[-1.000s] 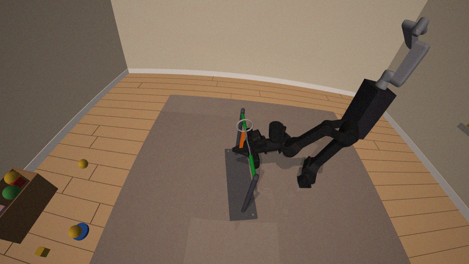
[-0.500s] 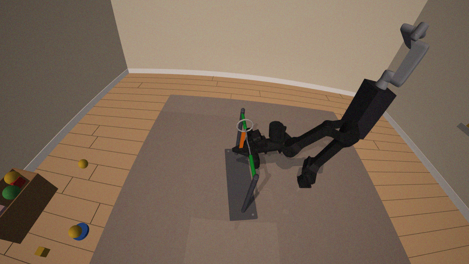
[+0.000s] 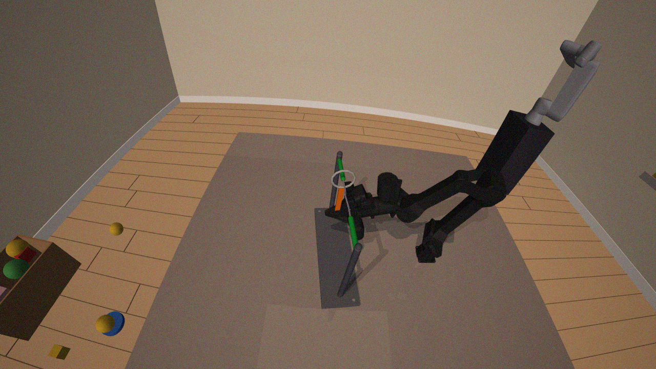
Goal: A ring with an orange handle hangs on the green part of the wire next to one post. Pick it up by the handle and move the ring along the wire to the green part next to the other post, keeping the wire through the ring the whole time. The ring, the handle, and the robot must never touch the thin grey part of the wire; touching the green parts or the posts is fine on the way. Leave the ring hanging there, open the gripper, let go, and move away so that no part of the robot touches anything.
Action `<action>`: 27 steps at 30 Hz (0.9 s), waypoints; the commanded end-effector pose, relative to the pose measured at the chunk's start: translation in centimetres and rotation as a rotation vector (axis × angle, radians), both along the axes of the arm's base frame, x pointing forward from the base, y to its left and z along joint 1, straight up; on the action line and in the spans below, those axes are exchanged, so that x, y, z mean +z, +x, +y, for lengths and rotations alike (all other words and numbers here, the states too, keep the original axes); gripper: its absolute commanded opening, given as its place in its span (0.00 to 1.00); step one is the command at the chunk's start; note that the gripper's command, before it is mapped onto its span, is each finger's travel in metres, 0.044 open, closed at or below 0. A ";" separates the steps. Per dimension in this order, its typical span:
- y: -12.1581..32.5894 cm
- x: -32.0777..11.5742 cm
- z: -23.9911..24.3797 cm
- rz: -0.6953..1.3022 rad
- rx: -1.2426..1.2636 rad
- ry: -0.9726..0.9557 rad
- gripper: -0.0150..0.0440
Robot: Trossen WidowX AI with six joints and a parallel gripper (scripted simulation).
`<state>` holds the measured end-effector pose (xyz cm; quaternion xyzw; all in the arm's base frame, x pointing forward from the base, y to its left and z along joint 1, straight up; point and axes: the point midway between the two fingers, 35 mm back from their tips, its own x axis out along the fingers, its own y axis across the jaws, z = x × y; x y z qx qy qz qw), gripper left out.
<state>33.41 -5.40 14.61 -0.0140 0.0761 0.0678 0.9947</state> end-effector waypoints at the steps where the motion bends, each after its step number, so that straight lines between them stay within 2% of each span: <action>1: -0.1 -0.1 0.4 0.005 -0.004 0.005 0.00; 27: -0.5 -0.1 3.3 0.011 -0.028 0.036 0.00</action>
